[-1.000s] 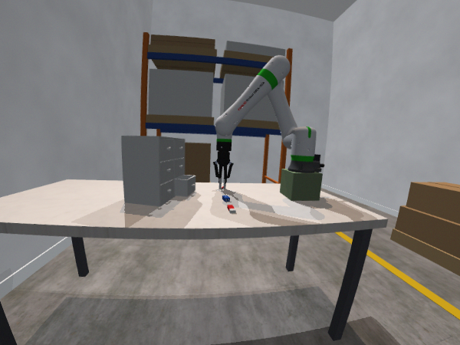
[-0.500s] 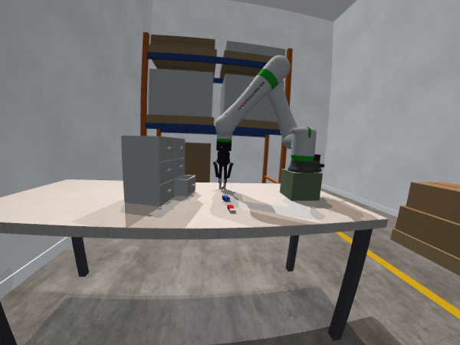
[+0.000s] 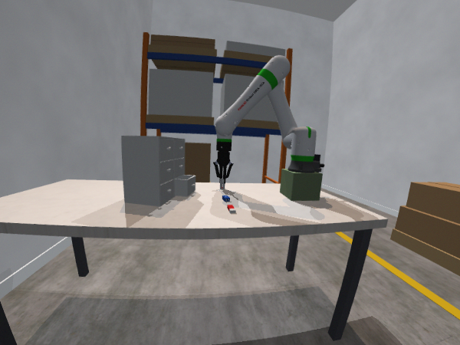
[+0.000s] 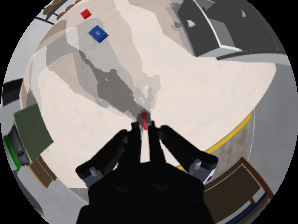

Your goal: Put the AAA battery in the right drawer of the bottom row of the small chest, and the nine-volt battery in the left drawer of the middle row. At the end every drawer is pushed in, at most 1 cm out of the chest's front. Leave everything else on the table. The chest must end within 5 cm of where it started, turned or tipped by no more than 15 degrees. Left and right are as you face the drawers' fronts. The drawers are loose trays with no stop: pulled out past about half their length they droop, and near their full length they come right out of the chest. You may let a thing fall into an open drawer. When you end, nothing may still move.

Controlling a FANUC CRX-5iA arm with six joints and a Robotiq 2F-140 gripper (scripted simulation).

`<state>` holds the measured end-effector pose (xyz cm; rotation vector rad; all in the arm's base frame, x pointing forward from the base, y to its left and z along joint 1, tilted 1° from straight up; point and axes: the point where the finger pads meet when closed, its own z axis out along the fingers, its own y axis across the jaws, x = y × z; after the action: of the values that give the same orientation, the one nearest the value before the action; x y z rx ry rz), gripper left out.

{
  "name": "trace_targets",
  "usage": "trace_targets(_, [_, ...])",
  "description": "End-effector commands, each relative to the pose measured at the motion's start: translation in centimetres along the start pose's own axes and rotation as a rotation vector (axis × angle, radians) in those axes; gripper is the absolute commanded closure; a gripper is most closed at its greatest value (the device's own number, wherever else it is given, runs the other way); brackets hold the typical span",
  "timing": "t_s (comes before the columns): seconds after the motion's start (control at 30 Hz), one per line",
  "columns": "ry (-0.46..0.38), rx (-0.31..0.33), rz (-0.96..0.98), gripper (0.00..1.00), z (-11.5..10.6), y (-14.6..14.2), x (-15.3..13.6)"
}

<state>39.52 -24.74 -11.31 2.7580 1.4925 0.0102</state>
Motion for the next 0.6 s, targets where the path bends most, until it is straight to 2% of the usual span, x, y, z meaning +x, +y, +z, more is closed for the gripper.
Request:
trace_targets(0.0, [0.000,0.000,0.000,0.97,0.0,0.0,0.0])
trace_targets(0.23, [0.000,0.000,0.000,0.97,-0.5,0.0,0.0])
trace_targets(0.33, [0.000,0.000,0.000,0.97,-2.9,0.0,0.0])
trace_targets(0.47, [0.000,0.000,0.000,0.97,-7.7,0.0,0.0])
trace_targets(0.53, [0.000,0.000,0.000,0.97,-7.7,0.0,0.0])
trace_targets(0.57, [0.000,0.000,0.000,0.97,-8.6,0.0,0.0])
